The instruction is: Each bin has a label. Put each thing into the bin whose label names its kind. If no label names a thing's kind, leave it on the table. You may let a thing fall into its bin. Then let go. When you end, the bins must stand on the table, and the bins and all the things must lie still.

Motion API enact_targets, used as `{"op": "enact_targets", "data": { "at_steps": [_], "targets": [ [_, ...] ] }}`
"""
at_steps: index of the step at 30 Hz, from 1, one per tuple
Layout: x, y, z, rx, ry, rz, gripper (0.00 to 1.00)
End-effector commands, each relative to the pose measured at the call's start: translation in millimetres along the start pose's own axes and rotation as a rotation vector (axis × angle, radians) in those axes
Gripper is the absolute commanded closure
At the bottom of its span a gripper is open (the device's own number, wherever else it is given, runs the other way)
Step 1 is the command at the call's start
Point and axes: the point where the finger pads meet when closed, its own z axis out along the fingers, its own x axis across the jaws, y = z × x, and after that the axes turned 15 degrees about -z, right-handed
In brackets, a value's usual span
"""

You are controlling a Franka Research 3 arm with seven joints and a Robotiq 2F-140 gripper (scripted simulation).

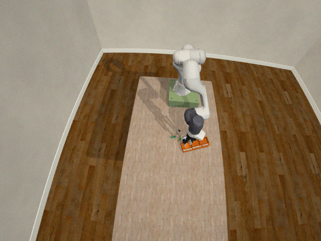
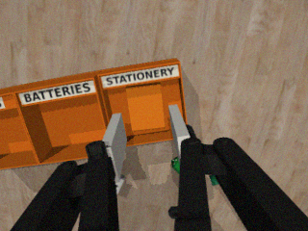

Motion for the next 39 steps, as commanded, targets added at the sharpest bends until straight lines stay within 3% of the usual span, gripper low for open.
{"op": "enact_targets", "data": {
  "at_steps": [1, 32, 33, 39],
  "targets": [
    [-1, 2, 1.0, -0.003, -0.003, -0.003, 0.72],
    [-2, 3, 1.0, -0.003, -0.003, -0.003, 0.72],
    [-8, 9, 0.5, -0.003, -0.003, 0.047, 0.82],
    [-43, 44, -2.2, -0.012, -0.008, 0.232, 0.82]
  ]
}}
